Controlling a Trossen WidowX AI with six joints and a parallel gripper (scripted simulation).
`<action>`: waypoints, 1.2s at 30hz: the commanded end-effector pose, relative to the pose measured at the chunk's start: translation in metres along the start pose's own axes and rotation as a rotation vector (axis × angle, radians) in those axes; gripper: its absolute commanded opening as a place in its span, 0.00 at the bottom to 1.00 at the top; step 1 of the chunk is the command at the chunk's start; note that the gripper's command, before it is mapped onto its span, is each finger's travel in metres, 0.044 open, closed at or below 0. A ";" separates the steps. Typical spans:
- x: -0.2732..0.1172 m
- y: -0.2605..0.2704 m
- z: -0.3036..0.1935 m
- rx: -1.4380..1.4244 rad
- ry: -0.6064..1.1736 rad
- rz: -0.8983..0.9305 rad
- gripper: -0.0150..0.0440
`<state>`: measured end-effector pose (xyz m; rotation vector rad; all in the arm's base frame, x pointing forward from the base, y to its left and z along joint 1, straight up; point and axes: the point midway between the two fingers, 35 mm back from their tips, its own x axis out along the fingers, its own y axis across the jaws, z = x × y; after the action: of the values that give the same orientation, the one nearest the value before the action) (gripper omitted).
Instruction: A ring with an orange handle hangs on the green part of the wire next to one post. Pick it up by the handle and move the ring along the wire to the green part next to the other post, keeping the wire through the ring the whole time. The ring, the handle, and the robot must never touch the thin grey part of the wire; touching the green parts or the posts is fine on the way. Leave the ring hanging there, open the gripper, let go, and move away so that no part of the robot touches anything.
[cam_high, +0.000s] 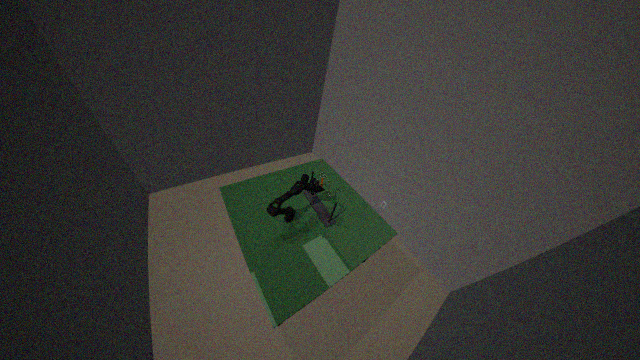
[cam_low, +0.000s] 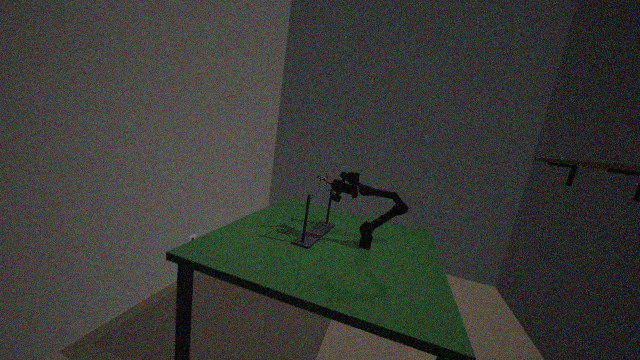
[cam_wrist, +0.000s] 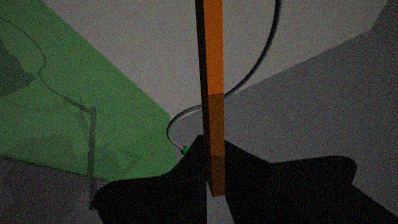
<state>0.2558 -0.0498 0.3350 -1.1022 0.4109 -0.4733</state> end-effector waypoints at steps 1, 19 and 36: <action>0.001 0.001 -0.002 -0.052 0.002 -0.020 0.00; 0.001 -0.008 -0.001 -0.212 -0.019 -0.110 0.00; 0.001 -0.013 0.000 -0.314 -0.032 -0.167 0.00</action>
<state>0.2540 -0.0558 0.3503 -1.4221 0.3719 -0.5542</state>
